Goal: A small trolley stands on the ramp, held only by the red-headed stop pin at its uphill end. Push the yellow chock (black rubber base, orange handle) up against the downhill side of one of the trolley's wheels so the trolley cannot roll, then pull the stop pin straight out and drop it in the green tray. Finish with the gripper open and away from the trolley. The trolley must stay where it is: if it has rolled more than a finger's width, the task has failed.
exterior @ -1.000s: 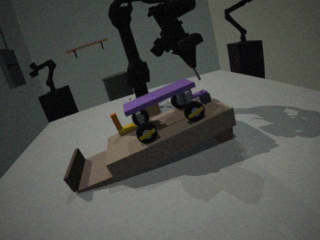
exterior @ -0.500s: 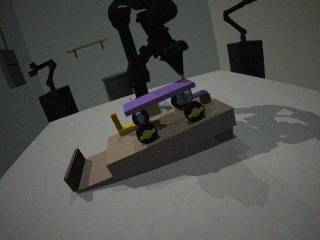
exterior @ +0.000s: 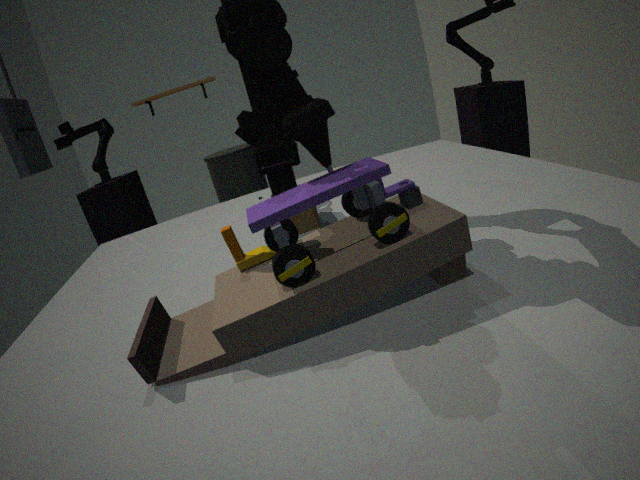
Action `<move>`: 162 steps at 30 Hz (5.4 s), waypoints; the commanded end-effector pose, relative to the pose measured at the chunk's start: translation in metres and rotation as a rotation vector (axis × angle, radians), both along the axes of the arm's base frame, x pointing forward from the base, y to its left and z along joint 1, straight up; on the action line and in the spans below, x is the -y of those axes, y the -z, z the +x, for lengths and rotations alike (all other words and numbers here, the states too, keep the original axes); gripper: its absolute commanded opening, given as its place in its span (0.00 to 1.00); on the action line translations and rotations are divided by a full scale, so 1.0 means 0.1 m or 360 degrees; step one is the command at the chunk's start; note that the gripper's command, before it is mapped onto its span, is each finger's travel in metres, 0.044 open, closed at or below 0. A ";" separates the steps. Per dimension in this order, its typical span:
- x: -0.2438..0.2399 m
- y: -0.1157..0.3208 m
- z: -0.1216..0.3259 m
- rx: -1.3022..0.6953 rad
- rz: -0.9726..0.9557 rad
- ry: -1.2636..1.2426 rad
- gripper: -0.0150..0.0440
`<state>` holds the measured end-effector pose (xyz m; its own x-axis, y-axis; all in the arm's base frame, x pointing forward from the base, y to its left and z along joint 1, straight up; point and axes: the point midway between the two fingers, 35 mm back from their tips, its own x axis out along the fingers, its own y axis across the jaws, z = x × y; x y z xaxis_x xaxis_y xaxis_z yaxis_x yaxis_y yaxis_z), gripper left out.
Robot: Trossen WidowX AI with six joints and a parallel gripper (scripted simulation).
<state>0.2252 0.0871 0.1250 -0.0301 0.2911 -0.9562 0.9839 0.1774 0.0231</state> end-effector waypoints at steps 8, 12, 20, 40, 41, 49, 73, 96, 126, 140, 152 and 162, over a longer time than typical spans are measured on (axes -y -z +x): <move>0.43 0.07 0.07 -0.0002 0.0001 -0.0007 0.25; 0.58 0.09 0.10 -0.0002 -0.0001 -0.0007 0.25; 0.89 0.15 0.14 -0.0002 -0.0006 -0.0007 0.25; 1.51 0.23 0.24 -0.0001 -0.0015 -0.0007 0.25; 1.51 0.23 0.24 -0.0003 -0.0016 0.0001 0.25; 1.49 0.23 0.23 -0.0065 -0.0085 0.0344 0.25; 1.44 0.22 0.22 -0.0241 -0.0282 0.1481 0.25; 1.40 0.21 0.22 -0.0294 -0.0377 0.2472 0.25; 1.54 0.76 0.13 -0.0057 -0.0560 0.2561 0.25; 1.71 1.06 0.16 -0.0051 -0.0564 0.2562 0.25; 1.63 1.08 0.15 -0.0052 -0.0563 0.2561 0.58; 1.55 1.11 0.14 -0.0053 -0.0563 0.2561 0.58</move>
<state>0.2396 -0.0698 0.0146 0.0473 -0.1728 -0.9838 0.1554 -0.9717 0.1781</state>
